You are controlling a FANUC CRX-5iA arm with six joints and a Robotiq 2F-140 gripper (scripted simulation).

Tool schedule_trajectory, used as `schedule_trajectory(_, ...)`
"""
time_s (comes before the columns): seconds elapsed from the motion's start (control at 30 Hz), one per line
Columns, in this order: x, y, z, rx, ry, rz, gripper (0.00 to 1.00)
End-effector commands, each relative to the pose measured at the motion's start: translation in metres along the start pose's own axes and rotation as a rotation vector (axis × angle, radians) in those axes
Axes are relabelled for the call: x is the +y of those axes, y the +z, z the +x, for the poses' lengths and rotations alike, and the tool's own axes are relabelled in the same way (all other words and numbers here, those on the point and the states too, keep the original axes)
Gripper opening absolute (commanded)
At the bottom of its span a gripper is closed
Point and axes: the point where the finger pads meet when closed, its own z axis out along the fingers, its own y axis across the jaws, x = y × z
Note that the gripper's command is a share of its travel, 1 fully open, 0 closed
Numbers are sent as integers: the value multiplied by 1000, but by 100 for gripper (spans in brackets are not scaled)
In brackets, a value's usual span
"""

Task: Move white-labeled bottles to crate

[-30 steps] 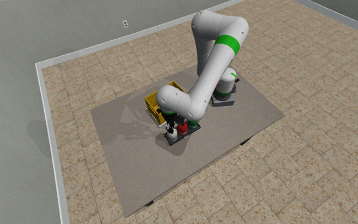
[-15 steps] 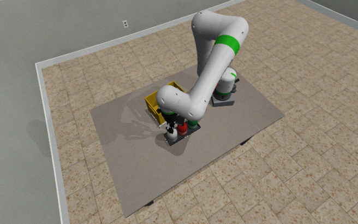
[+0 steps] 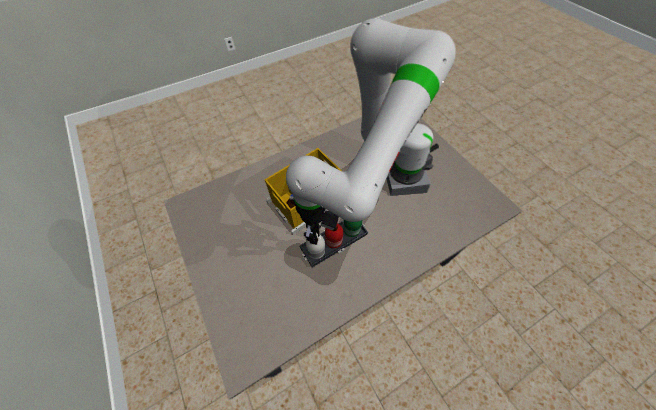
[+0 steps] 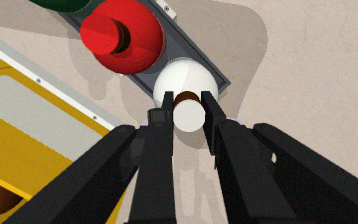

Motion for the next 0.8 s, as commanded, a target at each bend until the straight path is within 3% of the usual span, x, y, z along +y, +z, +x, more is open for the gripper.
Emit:
schedule_trajectory(0.0,0,-1,0,-1,0,-1,10)
schedule_trajectory(0.77,0,-5,0,-1,0,-1,10)
